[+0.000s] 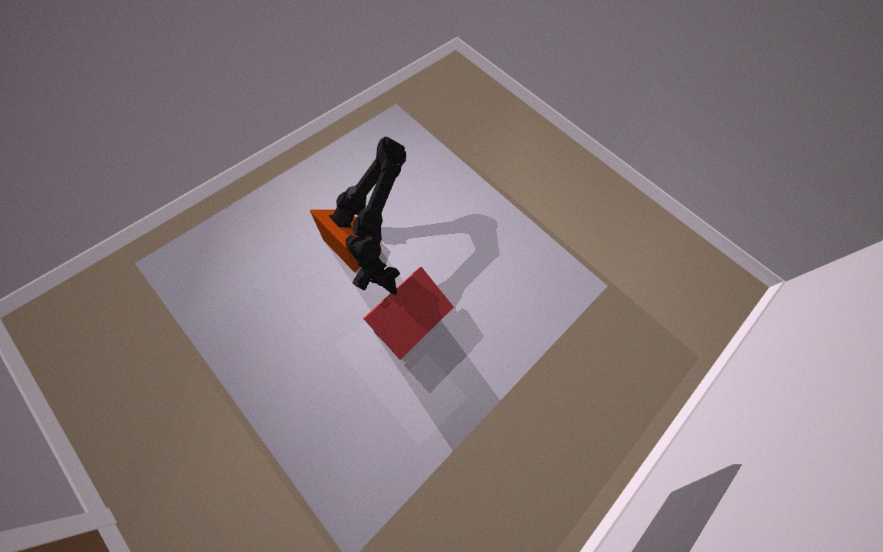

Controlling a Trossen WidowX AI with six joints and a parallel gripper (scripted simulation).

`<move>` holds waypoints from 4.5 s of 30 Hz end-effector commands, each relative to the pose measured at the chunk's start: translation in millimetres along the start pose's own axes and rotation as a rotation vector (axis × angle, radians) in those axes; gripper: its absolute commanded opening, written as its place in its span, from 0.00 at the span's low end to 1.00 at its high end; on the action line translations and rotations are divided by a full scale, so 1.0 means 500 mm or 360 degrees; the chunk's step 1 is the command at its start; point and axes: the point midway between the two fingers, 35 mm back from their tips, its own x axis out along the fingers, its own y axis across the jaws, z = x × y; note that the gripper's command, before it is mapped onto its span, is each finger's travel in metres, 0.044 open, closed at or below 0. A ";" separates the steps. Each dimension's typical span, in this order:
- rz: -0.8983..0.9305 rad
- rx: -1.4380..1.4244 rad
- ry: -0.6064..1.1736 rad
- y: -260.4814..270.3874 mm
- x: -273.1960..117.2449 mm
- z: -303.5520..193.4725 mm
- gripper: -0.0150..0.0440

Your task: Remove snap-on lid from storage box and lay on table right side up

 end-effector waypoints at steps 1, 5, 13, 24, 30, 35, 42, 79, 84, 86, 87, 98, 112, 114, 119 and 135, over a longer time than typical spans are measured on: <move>0.0018 -0.0025 0.0001 0.014 -0.006 -0.001 0.25; 0.0018 -0.0024 0.0001 0.000 -0.001 -0.014 0.25; 0.0017 -0.0023 0.0002 -0.003 -0.002 -0.046 0.25; 0.0017 -0.0021 0.0002 -0.005 -0.004 -0.089 0.25; 0.0017 -0.0020 0.0003 -0.007 -0.005 -0.113 0.25; 0.0017 -0.0019 0.0003 -0.008 -0.006 -0.133 0.25; 0.0016 -0.0018 0.0004 -0.009 -0.007 -0.161 0.25; 0.0016 -0.0013 0.0006 -0.016 -0.014 -0.310 0.25; 0.0016 -0.0013 0.0007 -0.017 -0.015 -0.330 0.25; 0.0016 -0.0012 0.0007 -0.018 -0.016 -0.338 0.25; 0.0016 -0.0012 0.0007 -0.018 -0.016 -0.342 0.25; 0.0016 -0.0011 0.0008 -0.020 -0.018 -0.386 0.25; 0.0016 -0.0010 0.0009 -0.022 -0.021 -0.443 0.25; 0.0016 -0.0010 0.0010 -0.023 -0.022 -0.451 0.25; 0.0016 -0.0010 0.0010 -0.024 -0.023 -0.471 0.25; 0.0017 -0.0009 0.0012 -0.026 -0.027 -0.535 0.25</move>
